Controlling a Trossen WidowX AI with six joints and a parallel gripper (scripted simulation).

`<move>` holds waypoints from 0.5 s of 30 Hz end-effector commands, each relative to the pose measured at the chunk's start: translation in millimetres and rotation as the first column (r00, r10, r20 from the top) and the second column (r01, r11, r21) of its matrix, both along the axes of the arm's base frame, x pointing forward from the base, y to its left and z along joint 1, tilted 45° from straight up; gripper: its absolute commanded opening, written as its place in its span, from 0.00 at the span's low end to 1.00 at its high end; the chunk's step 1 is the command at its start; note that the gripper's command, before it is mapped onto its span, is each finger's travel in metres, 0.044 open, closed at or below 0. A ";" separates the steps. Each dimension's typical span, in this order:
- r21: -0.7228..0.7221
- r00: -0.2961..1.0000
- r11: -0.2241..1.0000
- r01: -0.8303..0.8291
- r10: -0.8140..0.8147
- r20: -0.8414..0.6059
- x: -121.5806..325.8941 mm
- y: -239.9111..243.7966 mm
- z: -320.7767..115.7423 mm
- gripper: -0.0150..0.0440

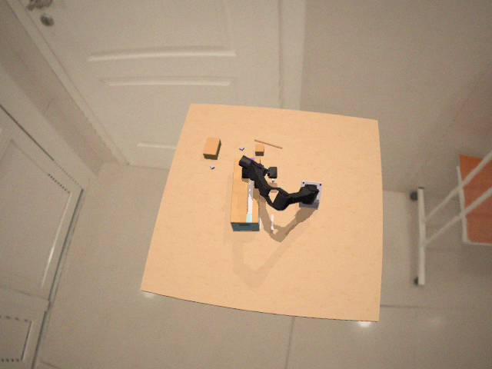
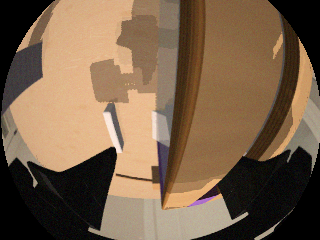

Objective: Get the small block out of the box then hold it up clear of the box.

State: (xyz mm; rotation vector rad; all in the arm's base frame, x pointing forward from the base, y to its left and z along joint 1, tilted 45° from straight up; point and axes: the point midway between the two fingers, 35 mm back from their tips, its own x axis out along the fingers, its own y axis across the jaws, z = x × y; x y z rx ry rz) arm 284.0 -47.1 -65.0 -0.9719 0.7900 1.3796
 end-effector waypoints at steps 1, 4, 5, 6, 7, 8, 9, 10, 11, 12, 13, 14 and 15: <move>-0.003 1.000 1.000 -0.002 0.002 -0.003 0.2 -4.1 -5.3 0.93; -0.003 1.000 1.000 -0.002 0.002 -0.003 0.5 -6.3 -7.4 0.93; -0.003 1.000 1.000 -0.002 0.002 -0.003 0.6 -7.0 -8.1 0.93; -0.003 1.000 1.000 -0.002 0.002 -0.003 0.7 -7.7 -8.8 0.93; -0.003 1.000 1.000 -0.002 0.002 -0.003 0.9 -8.4 -9.5 0.93; -0.003 1.000 1.000 -0.002 0.002 -0.003 1.0 -9.1 -10.2 0.93; -0.003 1.000 1.000 -0.002 0.002 -0.003 1.1 -9.9 -10.9 0.93; -0.003 1.000 1.000 -0.002 0.002 -0.003 1.2 -10.6 -11.6 0.93; -0.003 1.000 1.000 -0.002 0.002 -0.003 1.3 -11.3 -12.3 0.93; -0.003 1.000 1.000 -0.002 0.002 -0.003 1.4 -12.0 -13.0 0.93; -0.003 1.000 1.000 -0.002 0.002 -0.003 1.5 -12.8 -13.6 0.93; -0.003 1.000 1.000 -0.002 0.002 -0.003 1.6 -13.5 -14.3 0.93; -0.003 1.000 1.000 -0.002 0.002 -0.003 1.7 -14.1 -14.9 0.93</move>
